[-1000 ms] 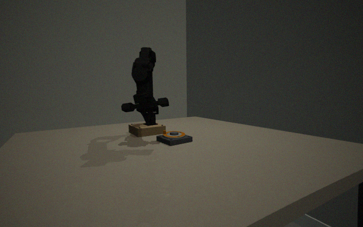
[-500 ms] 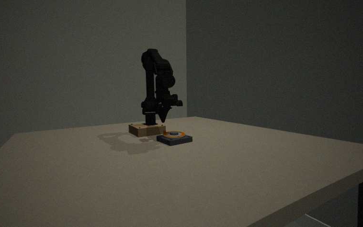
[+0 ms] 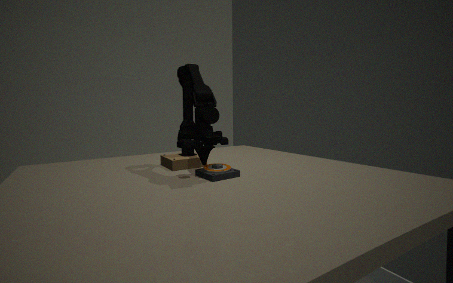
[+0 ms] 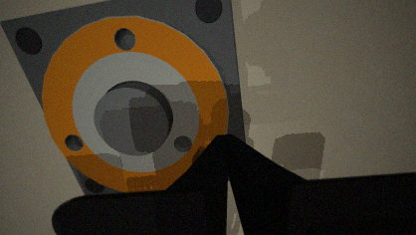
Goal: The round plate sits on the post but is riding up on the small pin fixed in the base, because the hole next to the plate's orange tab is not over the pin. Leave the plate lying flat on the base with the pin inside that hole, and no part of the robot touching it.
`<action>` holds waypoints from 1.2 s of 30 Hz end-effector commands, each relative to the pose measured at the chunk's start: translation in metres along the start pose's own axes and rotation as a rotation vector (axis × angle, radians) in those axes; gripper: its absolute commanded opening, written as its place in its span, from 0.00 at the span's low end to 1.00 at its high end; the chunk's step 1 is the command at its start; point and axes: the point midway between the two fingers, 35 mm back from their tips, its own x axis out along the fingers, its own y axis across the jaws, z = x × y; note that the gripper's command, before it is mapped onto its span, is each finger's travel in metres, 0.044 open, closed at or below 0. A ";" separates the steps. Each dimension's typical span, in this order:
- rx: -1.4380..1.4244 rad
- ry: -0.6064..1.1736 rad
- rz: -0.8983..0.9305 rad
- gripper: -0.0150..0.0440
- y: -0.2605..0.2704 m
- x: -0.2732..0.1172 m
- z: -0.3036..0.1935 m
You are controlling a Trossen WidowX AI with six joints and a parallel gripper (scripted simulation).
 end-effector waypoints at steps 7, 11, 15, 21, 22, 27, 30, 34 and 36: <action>-0.005 0.004 -0.005 0.25 0.002 0.002 -0.011; -0.005 0.005 -0.005 0.25 0.005 0.003 -0.016; -0.005 0.005 -0.005 0.25 0.009 0.003 -0.020; -0.005 0.005 -0.004 0.25 0.014 0.003 -0.026; -0.005 0.005 -0.004 0.25 0.014 0.003 -0.027; -0.005 0.006 -0.004 0.25 0.019 0.001 -0.031; -0.005 0.006 -0.004 0.25 0.022 0.001 -0.033; -0.005 0.006 -0.003 0.25 0.025 0.001 -0.034; -0.005 0.006 -0.003 0.25 0.026 0.001 -0.035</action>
